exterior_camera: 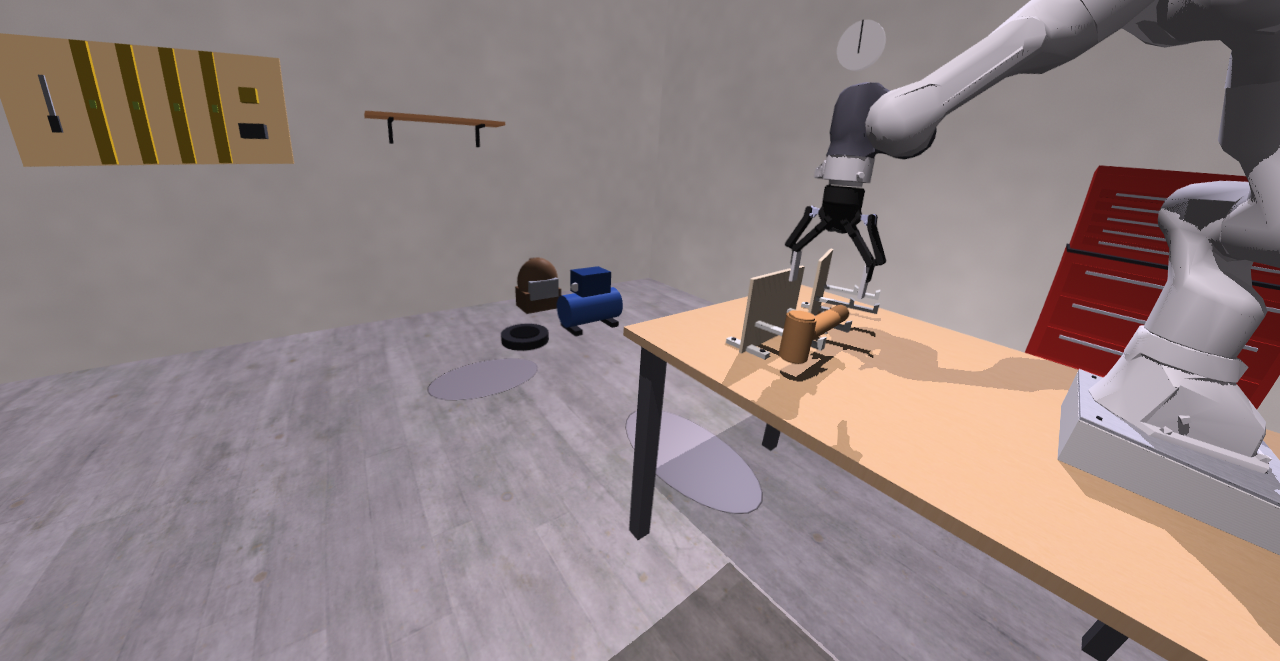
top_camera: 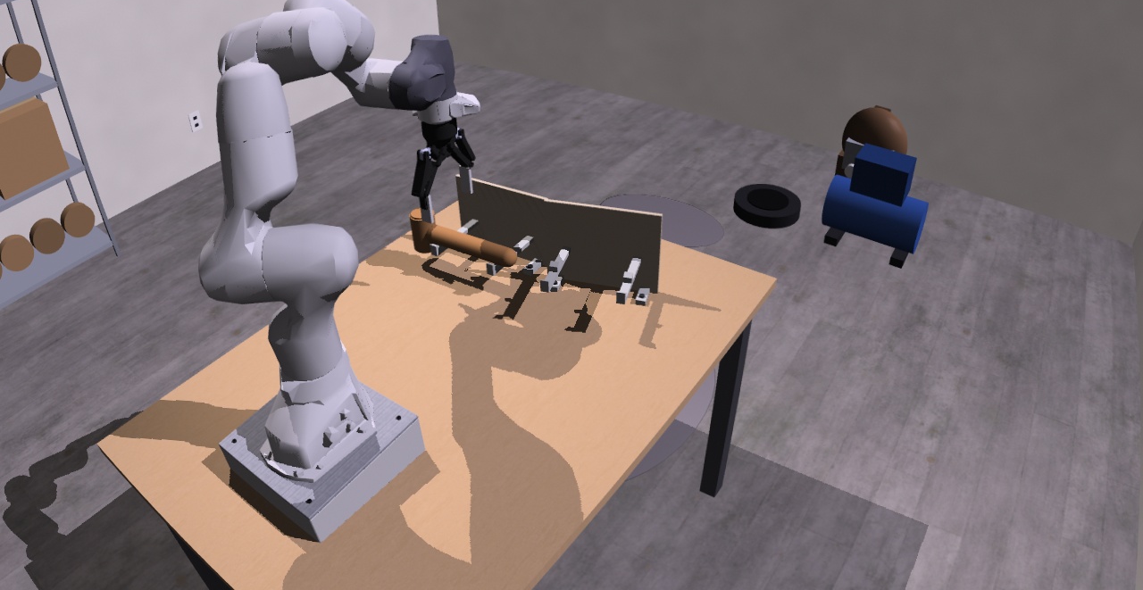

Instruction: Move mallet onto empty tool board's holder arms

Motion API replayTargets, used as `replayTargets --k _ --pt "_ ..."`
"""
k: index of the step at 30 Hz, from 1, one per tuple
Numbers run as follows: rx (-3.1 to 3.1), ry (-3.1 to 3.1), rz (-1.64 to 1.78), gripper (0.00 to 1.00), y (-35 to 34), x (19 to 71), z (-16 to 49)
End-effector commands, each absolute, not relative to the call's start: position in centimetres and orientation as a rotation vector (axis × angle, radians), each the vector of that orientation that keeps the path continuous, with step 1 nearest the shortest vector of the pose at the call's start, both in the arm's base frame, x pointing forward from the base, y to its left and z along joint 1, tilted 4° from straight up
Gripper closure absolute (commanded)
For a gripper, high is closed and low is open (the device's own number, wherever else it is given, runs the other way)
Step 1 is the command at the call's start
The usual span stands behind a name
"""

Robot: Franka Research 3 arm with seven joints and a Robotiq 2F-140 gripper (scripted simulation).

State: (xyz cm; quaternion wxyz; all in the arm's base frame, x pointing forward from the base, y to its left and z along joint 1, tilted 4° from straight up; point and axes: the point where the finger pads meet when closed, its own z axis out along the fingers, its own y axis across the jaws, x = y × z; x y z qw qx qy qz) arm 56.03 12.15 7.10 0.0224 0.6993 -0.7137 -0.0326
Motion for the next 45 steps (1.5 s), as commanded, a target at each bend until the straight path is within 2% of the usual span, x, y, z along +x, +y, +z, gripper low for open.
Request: replayTargets --k 1,45 --pt "2.131 -2.253 -0.096 0.0 12.3 56.3 7.2" --pt "2.131 -2.253 -0.096 0.0 12.3 56.2 6.1"
